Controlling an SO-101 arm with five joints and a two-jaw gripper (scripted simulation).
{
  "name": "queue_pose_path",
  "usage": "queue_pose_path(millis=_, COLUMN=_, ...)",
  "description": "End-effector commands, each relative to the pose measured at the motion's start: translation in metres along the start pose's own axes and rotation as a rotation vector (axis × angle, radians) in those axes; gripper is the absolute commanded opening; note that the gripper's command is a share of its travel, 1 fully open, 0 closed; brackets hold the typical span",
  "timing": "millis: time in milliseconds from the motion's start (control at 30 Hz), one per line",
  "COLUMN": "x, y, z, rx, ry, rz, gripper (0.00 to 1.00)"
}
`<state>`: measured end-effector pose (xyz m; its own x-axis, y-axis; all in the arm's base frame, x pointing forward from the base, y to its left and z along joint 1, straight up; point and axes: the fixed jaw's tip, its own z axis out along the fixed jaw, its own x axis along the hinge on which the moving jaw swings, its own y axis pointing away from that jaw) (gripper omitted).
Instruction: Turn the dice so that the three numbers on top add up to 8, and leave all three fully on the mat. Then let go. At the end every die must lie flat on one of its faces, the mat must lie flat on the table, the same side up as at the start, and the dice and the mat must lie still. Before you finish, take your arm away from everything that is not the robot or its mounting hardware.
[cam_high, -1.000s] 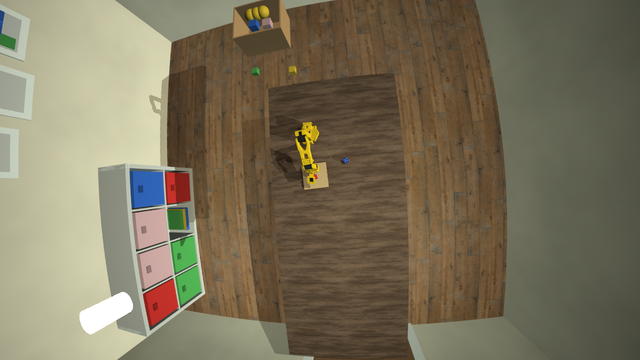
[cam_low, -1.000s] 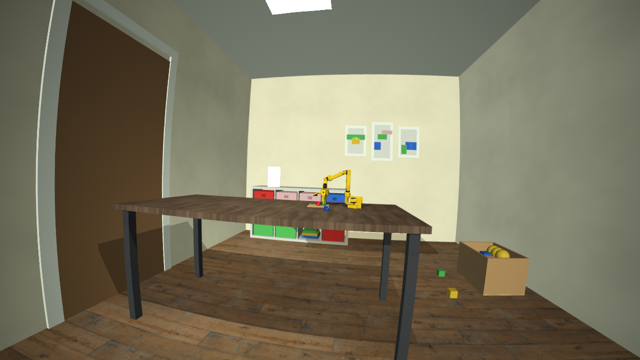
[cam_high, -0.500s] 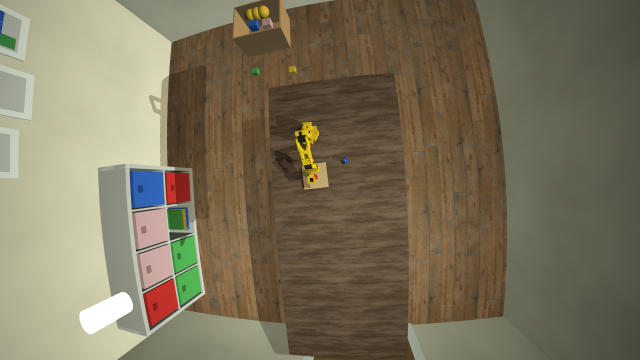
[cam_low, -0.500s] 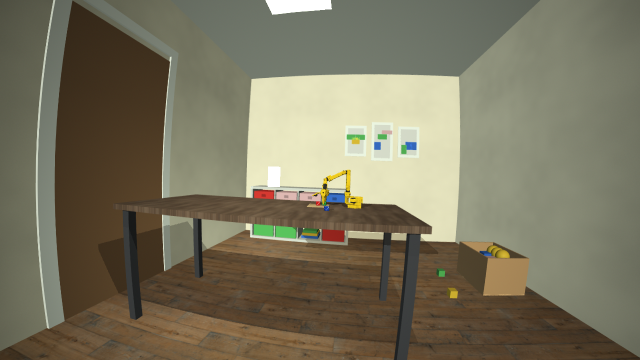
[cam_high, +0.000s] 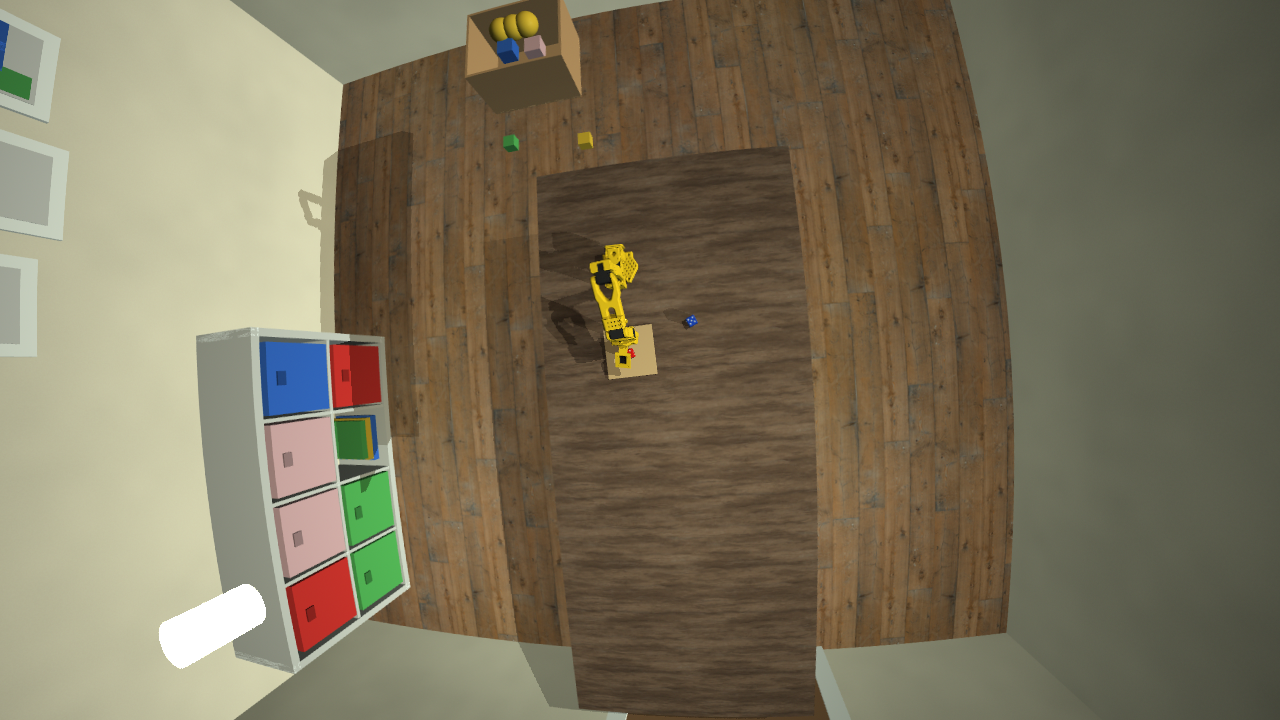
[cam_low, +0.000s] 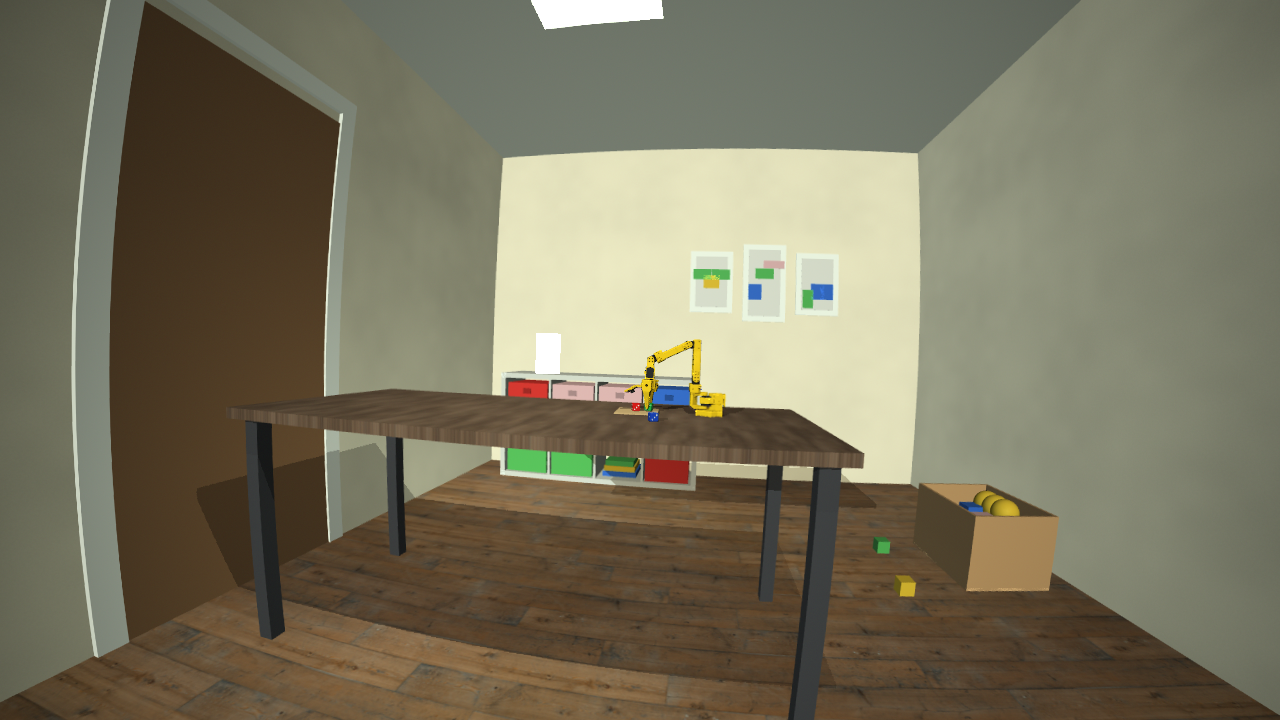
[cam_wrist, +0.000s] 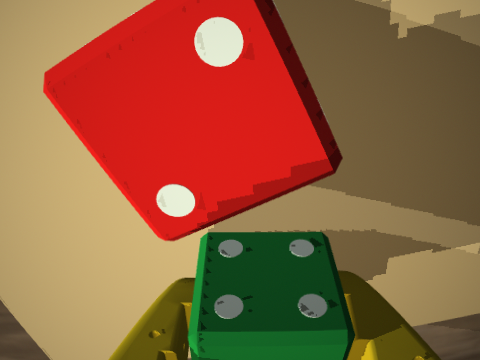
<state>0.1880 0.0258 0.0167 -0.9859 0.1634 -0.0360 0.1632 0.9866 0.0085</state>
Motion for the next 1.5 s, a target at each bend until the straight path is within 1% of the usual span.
queue_pose_path(millis=0, x=-0.001, y=0.003, z=-0.001, rx=-0.005, ry=-0.014, rz=-0.013, gripper=0.14)
queue_pose_path(millis=167, x=-0.001, y=0.003, z=-0.001, rx=-0.005, ry=-0.014, rz=-0.013, gripper=0.17)
queue_pose_path(millis=367, x=-0.001, y=0.003, z=-0.001, rx=-0.005, ry=-0.014, rz=-0.013, gripper=0.23)
queue_pose_path(millis=433, x=-0.001, y=0.003, z=-0.001, rx=-0.005, ry=-0.014, rz=-0.013, gripper=0.23)
queue_pose_path(millis=700, x=-0.001, y=0.003, z=-0.001, rx=-0.005, ry=-0.013, rz=-0.013, gripper=0.31)
queue_pose_path(millis=1100, x=-0.001, y=0.003, z=-0.002, rx=-0.005, ry=-0.013, rz=-0.013, gripper=0.33)
queue_pose_path(millis=1267, x=-0.002, y=0.003, z=-0.008, rx=-0.005, ry=-0.013, rz=-0.013, gripper=0.33)
queue_pose_path(millis=1467, x=-0.004, y=0.003, z=-0.027, rx=-0.005, ry=-0.013, rz=-0.013, gripper=0.33)
